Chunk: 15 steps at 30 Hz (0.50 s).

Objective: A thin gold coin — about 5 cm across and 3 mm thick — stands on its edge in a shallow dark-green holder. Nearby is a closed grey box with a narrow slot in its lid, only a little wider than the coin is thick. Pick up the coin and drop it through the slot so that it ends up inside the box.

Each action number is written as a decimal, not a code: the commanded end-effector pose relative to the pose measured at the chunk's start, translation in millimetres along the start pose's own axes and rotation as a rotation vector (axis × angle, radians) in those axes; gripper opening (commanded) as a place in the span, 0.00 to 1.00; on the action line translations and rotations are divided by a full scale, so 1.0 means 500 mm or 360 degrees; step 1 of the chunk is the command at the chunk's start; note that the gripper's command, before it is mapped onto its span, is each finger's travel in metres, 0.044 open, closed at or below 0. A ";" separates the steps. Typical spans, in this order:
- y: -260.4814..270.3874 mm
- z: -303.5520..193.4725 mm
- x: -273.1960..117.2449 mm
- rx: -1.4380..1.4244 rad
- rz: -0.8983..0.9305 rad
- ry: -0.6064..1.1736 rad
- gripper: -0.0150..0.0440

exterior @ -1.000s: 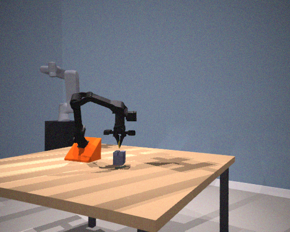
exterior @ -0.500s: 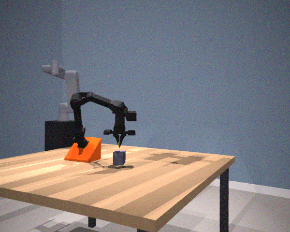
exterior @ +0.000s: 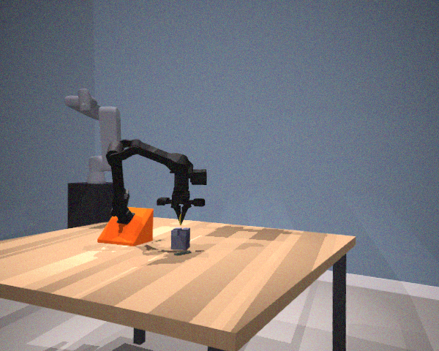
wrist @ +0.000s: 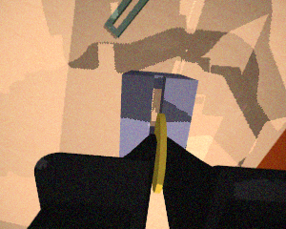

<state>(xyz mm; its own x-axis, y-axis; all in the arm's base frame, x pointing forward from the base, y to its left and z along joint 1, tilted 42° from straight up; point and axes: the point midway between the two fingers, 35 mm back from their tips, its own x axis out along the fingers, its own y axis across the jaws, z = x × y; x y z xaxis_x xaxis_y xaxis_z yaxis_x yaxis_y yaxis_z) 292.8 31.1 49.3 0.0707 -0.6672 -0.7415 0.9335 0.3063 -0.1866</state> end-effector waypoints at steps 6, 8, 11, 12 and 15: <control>0.000 0.001 0.011 -0.0009 0.0001 -0.0006 0.25; 0.000 0.001 0.014 -0.0009 0.0001 -0.0006 0.25; 0.000 0.001 0.018 -0.0008 0.0001 -0.0006 0.25; 0.000 0.001 0.019 -0.0008 0.0001 -0.0006 0.25; 0.000 0.001 0.023 -0.0008 0.0001 -0.0006 0.25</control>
<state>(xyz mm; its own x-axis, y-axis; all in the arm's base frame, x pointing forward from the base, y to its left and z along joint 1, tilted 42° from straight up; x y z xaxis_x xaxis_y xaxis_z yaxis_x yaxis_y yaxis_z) 293.8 24.2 42.1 0.0702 -0.6662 -0.7424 0.9337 0.3059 -0.1863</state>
